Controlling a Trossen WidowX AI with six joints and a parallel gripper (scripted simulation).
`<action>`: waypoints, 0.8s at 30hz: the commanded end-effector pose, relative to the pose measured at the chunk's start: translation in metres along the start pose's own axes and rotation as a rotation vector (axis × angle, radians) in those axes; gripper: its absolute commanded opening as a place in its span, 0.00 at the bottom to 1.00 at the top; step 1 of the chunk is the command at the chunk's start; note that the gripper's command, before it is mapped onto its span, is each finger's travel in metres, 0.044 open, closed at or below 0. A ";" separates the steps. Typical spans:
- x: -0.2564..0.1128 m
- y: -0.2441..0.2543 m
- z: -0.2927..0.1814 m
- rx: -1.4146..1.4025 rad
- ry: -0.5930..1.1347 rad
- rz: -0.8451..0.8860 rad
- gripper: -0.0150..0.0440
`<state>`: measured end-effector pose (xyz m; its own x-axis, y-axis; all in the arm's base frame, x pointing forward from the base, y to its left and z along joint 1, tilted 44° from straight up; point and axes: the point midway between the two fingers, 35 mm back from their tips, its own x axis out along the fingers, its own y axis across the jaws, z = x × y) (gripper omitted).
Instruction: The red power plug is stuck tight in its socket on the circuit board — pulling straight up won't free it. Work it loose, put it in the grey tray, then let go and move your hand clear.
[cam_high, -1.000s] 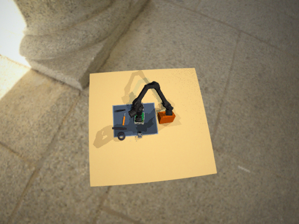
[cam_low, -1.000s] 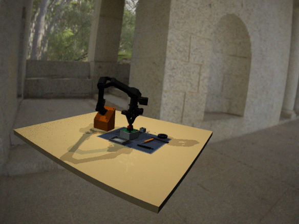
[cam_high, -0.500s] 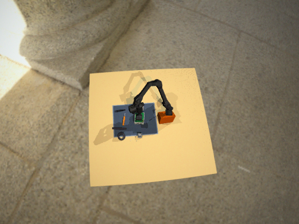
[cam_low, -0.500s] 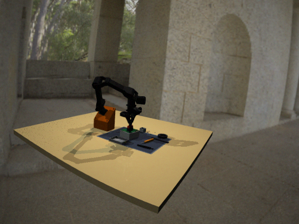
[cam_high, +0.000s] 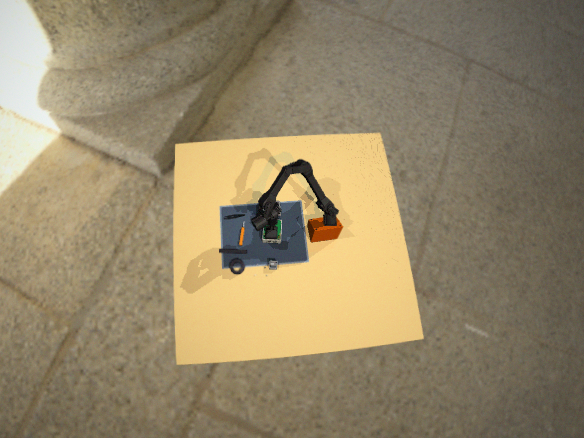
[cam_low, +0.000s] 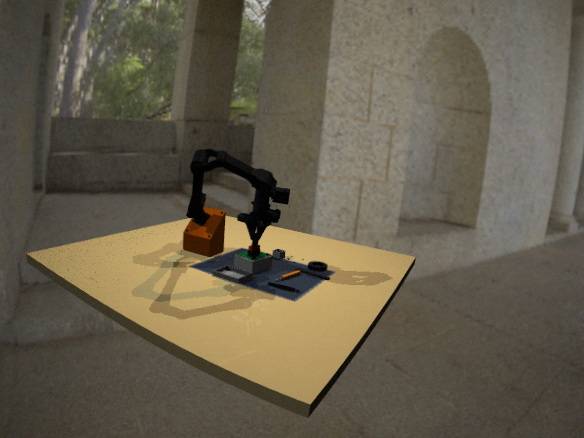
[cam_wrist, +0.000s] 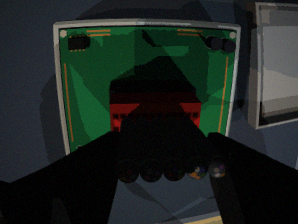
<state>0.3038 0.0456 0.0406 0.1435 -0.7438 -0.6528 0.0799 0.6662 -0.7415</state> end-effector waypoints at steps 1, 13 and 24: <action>-0.010 -0.005 0.000 -0.008 -0.016 0.110 0.25; -0.014 -0.009 0.000 -0.008 -0.016 0.147 0.25; -0.018 0.006 0.000 -0.006 -0.016 -0.026 0.25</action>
<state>0.3024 0.0508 0.0445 0.1409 -0.7637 -0.6300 0.0978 0.6439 -0.7588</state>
